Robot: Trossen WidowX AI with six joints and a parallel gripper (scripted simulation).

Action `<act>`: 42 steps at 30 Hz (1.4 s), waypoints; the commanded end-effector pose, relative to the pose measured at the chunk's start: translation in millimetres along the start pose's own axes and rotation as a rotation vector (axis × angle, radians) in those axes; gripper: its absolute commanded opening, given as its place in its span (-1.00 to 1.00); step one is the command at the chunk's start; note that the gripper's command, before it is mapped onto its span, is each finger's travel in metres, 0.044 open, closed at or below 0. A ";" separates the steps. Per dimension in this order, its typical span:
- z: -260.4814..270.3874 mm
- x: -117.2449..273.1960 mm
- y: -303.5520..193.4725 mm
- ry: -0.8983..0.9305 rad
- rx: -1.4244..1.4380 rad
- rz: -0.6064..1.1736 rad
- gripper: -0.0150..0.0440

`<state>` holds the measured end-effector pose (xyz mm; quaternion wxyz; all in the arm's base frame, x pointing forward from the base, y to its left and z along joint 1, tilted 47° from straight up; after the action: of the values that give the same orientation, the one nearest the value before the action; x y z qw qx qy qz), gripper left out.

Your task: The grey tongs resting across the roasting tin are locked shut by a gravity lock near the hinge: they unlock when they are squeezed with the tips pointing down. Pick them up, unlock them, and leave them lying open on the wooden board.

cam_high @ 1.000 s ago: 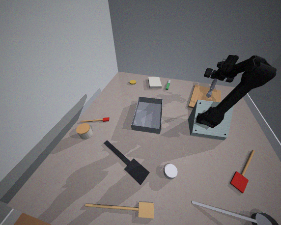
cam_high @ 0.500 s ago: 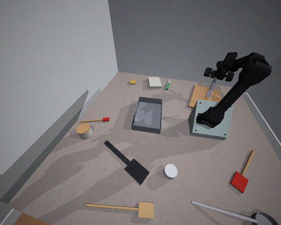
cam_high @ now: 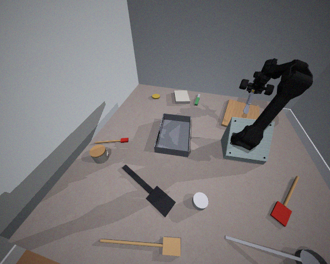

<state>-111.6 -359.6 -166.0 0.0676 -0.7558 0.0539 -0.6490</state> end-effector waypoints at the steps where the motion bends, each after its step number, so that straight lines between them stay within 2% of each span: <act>1: -0.9 -2.6 3.3 0.005 -0.005 0.049 -1.00; 42: -4.5 -0.4 1.0 0.062 0.009 0.528 -1.00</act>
<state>-115.8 -361.4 -167.0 0.2240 -0.6995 0.2333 -0.6373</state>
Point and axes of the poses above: the point midway between the two fingers, 35 mm back from their tips, its own x axis back along the fingers, its own z axis across the jaws, y = z × x, the point moved 5 cm from there along x, back along the fingers, and after that the axes turned 10 degrees about x, right-handed, at the moved point
